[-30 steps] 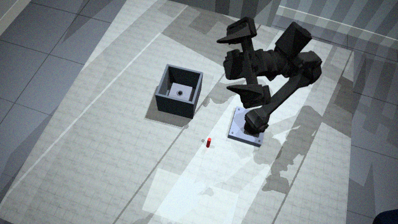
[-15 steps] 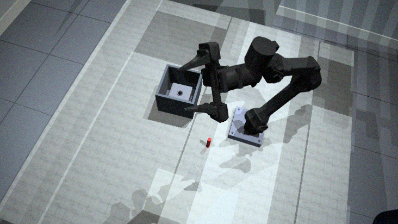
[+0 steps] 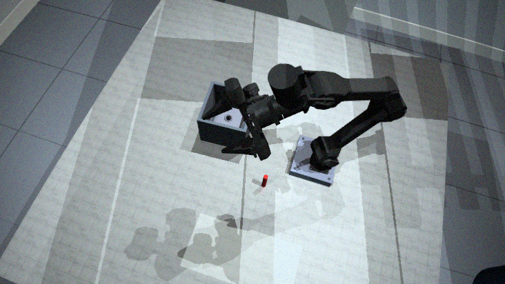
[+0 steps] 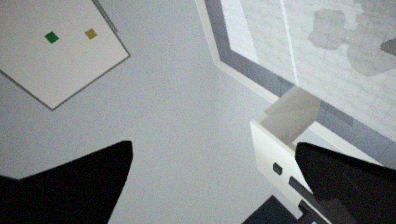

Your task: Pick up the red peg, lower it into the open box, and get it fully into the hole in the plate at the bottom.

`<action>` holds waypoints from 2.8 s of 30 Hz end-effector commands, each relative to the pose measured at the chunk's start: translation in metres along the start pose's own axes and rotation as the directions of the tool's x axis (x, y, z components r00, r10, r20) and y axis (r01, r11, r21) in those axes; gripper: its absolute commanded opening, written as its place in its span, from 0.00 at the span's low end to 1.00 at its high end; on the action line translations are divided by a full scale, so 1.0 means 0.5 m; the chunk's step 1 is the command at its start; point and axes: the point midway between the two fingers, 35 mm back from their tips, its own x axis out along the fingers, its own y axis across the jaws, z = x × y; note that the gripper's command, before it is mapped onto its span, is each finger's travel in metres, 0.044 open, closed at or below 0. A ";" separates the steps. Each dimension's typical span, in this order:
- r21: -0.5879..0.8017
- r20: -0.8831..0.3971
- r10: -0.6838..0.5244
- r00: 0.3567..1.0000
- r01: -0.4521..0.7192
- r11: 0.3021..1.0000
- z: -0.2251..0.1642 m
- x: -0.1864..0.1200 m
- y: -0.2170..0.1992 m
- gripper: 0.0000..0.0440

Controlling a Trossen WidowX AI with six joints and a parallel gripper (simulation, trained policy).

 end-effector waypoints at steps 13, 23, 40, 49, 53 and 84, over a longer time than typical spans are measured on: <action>-0.016 0.203 -0.412 0.888 0.424 0.906 0.154 0.026 -0.185 1.00; 0.053 0.249 -0.637 0.730 0.646 0.761 0.209 0.003 -0.302 0.99; 0.141 0.295 -0.863 0.410 0.874 0.464 0.260 -0.051 -0.461 1.00; 0.149 0.340 -0.888 0.308 0.915 0.374 0.290 -0.061 -0.512 1.00; 0.150 0.357 -0.890 0.282 0.923 0.353 0.307 -0.058 -0.532 1.00; 0.141 0.423 -0.863 0.276 0.921 0.364 0.406 0.009 -0.636 0.22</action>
